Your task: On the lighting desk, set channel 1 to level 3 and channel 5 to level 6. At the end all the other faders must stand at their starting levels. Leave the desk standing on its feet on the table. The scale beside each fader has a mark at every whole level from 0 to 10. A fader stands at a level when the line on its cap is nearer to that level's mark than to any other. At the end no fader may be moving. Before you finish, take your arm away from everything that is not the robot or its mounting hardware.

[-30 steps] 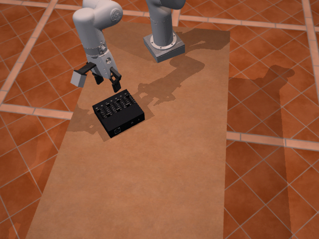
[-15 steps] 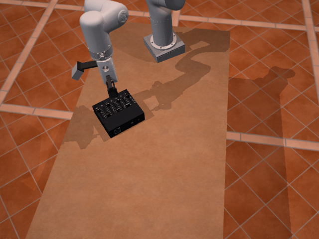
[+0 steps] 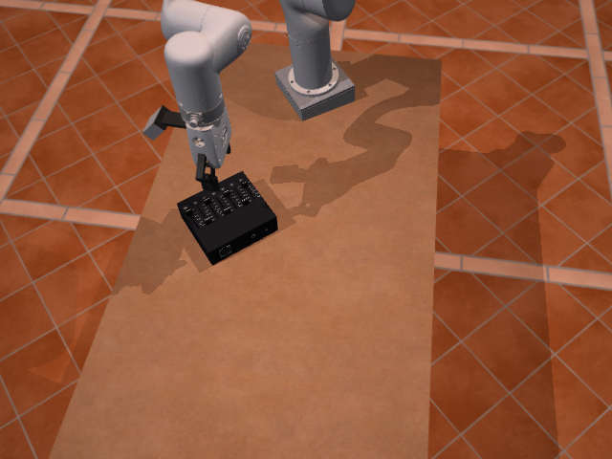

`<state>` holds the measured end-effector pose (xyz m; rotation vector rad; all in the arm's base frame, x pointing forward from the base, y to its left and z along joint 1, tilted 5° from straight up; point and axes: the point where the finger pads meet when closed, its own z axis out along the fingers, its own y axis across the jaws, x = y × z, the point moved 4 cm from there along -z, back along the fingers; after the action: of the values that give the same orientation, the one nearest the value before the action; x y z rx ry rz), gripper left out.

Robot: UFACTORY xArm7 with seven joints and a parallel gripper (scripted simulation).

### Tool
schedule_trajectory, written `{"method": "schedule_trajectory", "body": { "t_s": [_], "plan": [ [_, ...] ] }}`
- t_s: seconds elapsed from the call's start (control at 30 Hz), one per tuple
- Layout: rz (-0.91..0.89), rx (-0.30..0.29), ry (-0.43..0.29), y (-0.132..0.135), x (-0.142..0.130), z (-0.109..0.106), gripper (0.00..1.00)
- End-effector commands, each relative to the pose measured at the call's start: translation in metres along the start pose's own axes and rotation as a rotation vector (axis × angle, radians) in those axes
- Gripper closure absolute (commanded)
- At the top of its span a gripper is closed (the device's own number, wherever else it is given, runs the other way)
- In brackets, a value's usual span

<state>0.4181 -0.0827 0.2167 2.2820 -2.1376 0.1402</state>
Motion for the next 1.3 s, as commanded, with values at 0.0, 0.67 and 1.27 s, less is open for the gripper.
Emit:
{"method": "schedule_trajectory", "body": {
  "t_s": [0.0,0.67,1.27],
  "plan": [
    [0.003,0.001,0.003,-0.001,0.0,-0.002,0.0],
    [-0.199,0.0,0.006,0.006,0.001,0.006,0.0],
    [-1.128,-0.022,0.021,0.047,-0.002,0.046,0.0]
  ]
}}
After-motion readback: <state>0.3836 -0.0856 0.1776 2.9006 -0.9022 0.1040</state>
